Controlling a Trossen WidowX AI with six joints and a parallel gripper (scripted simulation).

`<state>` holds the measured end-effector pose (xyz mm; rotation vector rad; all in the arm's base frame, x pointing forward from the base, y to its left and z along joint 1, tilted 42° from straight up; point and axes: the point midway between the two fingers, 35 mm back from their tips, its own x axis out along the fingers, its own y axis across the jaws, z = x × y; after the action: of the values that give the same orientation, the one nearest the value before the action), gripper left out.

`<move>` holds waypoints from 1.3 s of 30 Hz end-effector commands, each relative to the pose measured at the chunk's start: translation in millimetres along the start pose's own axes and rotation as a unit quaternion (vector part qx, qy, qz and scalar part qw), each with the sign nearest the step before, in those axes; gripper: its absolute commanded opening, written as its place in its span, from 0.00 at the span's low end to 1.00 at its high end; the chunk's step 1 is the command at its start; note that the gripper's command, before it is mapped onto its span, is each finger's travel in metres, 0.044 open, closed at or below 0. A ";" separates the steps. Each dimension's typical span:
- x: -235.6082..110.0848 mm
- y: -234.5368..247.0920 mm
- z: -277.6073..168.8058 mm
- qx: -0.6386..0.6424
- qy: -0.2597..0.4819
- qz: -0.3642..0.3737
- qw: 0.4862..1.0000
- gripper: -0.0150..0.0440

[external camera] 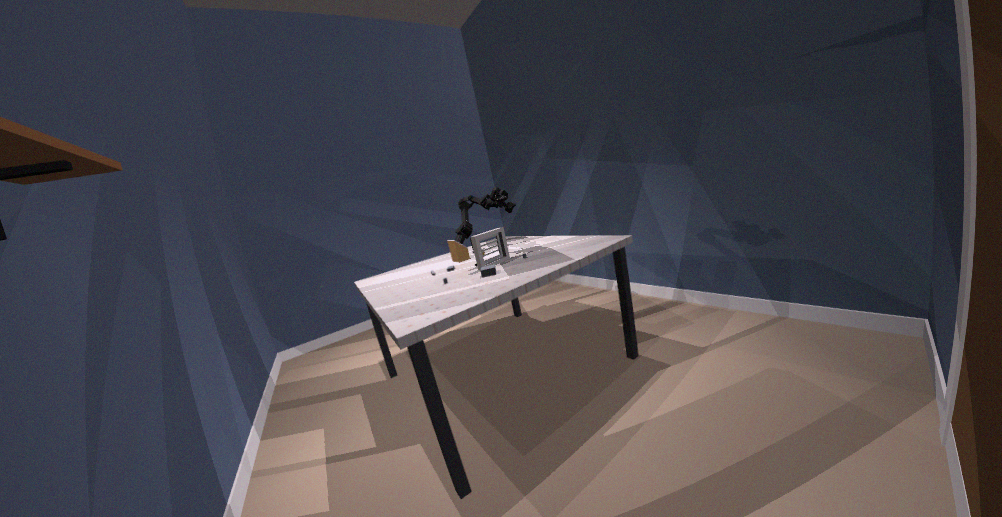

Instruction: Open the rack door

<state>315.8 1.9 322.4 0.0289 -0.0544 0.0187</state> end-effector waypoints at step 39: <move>48.0 -91.2 -150.4 -0.039 0.428 0.029 0.902 0.74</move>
<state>373.6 -76.8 186.1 -0.0693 0.7570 0.0595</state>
